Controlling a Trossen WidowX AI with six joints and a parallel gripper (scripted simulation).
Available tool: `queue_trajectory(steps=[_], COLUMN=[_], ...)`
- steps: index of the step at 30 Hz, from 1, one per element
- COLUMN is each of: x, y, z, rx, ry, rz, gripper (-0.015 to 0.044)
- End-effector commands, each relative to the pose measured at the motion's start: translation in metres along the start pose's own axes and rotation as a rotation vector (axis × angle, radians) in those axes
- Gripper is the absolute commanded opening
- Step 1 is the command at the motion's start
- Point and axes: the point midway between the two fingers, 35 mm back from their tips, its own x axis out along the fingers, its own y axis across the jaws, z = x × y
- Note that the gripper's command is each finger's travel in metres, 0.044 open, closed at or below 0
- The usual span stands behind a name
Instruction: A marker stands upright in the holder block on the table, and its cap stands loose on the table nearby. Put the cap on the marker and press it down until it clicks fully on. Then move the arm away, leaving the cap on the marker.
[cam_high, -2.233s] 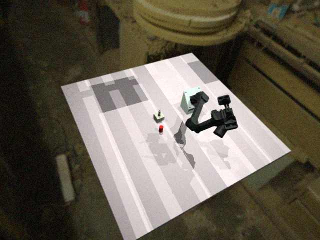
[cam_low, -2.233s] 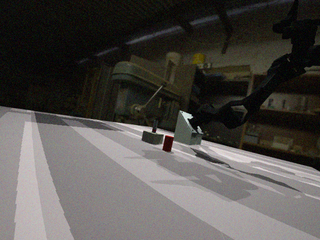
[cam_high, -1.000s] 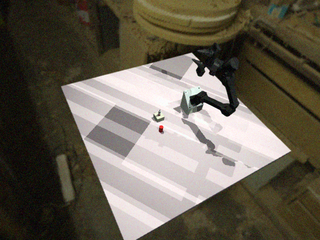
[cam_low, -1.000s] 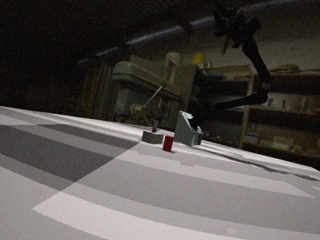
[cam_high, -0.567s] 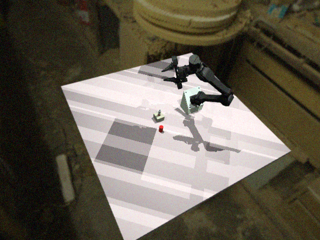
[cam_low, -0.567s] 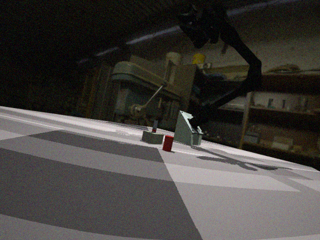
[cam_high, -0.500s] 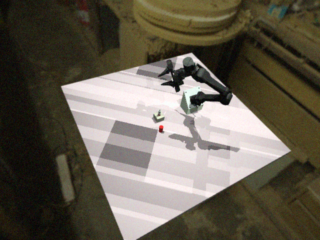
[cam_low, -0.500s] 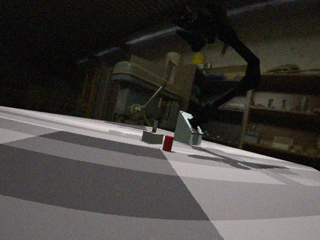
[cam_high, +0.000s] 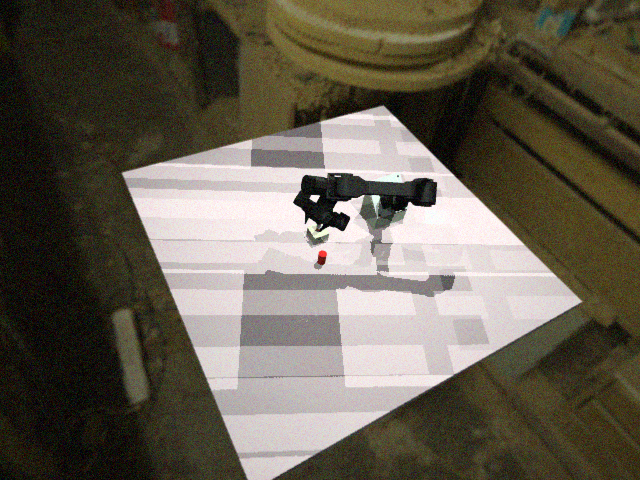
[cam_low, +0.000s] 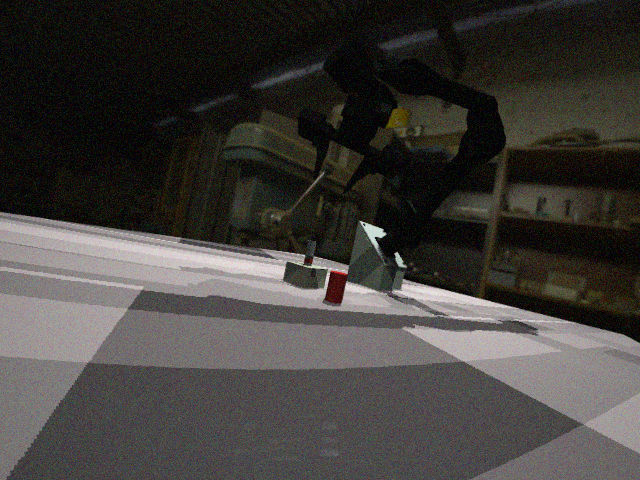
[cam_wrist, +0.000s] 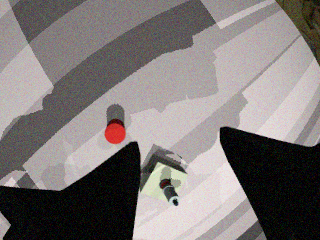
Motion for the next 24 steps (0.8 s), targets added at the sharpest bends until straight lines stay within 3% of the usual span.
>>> queue_trajectory(steps=[1, 24], x=[0.050, 0.103], y=[0.041, 0.066], z=[-0.013, -0.027], rx=[0.044, 0.052], ry=[0.151, 0.173], rz=[0.216, 0.247], gripper=[0.0249, 0.0249])
